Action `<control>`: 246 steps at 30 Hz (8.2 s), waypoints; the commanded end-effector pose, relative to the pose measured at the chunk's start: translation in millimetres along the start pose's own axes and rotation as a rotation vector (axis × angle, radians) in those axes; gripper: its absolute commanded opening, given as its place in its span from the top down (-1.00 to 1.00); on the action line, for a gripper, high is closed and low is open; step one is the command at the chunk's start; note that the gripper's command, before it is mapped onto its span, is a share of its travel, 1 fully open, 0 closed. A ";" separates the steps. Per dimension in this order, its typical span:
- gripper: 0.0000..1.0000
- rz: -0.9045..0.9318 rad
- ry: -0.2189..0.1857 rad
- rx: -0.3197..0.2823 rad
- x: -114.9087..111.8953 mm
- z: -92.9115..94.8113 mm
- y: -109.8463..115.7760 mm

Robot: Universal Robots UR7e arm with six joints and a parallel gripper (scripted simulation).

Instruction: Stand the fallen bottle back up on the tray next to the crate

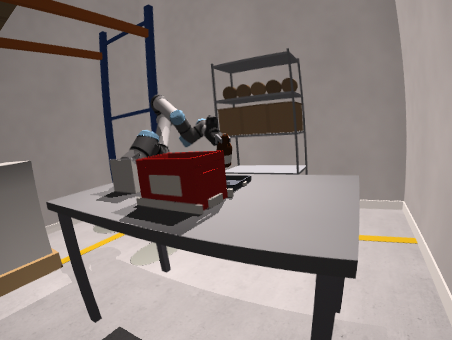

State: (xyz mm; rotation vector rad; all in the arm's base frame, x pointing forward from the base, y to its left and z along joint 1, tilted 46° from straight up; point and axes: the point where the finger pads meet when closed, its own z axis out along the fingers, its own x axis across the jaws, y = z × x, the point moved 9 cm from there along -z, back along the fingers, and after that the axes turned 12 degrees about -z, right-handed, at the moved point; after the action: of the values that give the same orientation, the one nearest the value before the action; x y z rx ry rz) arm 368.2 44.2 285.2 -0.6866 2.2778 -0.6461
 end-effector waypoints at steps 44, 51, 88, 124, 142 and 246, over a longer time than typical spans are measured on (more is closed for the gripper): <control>1.00 0.000 0.004 -0.003 15.9 12.2 0.6; 1.00 0.000 0.004 -0.003 22.8 17.3 0.1; 1.00 0.000 0.002 -0.001 37.2 28.4 -1.8; 1.00 0.000 0.002 -0.002 37.2 28.3 -1.6; 1.00 -0.001 0.002 -0.003 36.5 29.3 2.2; 1.00 0.000 0.000 -0.001 23.8 49.3 55.3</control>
State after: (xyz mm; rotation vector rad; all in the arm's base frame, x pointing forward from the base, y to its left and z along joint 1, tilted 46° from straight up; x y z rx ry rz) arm 370.6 57.3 208.3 -0.6874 2.2793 -0.6454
